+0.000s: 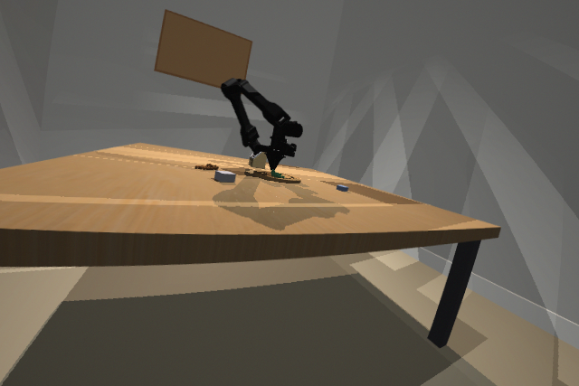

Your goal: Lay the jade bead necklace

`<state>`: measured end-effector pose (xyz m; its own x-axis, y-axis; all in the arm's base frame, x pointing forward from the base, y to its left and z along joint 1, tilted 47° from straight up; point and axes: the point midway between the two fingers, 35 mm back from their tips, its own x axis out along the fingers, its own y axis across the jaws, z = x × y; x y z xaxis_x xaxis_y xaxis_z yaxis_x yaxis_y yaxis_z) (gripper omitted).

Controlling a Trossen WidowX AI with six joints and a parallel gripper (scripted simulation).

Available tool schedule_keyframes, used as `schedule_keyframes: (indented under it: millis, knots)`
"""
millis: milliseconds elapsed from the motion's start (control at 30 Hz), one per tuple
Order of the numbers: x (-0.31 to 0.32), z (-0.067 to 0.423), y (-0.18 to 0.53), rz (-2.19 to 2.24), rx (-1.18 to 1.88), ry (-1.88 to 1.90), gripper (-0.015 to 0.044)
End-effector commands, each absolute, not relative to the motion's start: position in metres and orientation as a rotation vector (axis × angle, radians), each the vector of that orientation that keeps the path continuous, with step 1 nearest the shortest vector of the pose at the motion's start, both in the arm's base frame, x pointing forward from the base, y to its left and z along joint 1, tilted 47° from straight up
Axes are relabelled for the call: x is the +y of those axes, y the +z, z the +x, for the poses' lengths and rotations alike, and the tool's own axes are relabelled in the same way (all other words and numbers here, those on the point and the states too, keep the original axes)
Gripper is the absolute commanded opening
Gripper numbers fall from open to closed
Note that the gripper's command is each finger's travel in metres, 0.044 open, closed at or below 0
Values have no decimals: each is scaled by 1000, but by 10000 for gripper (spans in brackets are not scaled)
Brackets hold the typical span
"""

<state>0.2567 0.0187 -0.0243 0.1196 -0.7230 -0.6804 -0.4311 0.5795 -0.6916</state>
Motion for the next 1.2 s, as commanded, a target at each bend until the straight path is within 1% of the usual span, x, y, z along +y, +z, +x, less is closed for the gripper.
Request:
schedule_keyframes:
  millis: [0,400,967,1167]
  knots:
    - [19,252,-26,-1019,1517,-280,0]
    - [13,253,-31,-1019,1517,-281,0]
    - [17,254,-27,-1020,1513,-282,440]
    - [18,253,-26,-1019,1517,-280,440]
